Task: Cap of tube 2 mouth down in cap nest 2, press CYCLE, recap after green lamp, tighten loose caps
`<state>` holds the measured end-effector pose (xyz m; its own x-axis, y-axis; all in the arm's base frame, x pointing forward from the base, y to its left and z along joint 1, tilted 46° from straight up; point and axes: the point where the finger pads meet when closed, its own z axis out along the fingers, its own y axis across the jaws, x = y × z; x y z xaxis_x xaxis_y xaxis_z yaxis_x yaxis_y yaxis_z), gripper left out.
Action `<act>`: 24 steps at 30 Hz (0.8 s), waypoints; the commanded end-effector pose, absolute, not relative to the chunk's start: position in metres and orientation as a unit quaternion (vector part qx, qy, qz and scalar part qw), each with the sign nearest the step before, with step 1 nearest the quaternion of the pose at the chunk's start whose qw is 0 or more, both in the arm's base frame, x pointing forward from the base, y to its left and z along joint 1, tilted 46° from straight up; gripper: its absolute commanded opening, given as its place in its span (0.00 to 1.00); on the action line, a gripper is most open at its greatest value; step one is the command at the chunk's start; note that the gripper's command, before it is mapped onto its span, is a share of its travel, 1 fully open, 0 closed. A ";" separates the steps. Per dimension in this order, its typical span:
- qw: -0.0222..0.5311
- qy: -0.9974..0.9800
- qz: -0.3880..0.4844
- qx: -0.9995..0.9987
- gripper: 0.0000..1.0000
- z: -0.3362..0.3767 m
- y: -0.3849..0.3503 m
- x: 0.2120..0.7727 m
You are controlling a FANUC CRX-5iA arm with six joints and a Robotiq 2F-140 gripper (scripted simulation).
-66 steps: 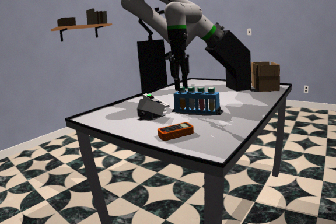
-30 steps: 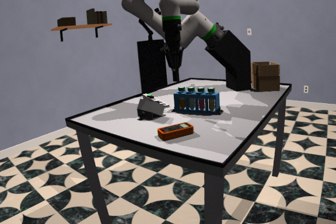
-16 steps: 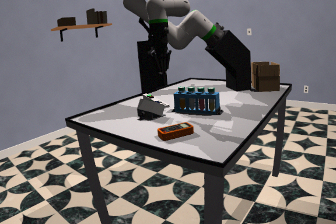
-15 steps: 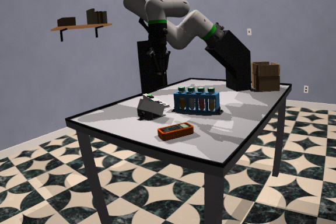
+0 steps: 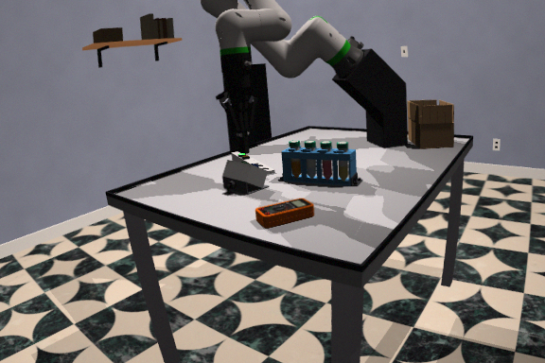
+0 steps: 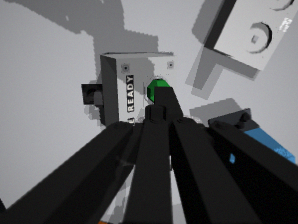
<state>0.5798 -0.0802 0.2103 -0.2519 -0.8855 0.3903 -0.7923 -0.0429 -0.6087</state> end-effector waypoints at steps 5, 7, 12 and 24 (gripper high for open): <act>0.061 0.689 -0.389 -0.609 0.10 0.207 -0.083 0.584; 0.061 0.689 -0.389 -0.609 0.10 0.205 -0.084 0.586; 0.061 0.689 -0.389 -0.609 0.10 0.199 -0.089 0.591; 0.061 0.689 -0.389 -0.609 0.10 0.199 -0.089 0.591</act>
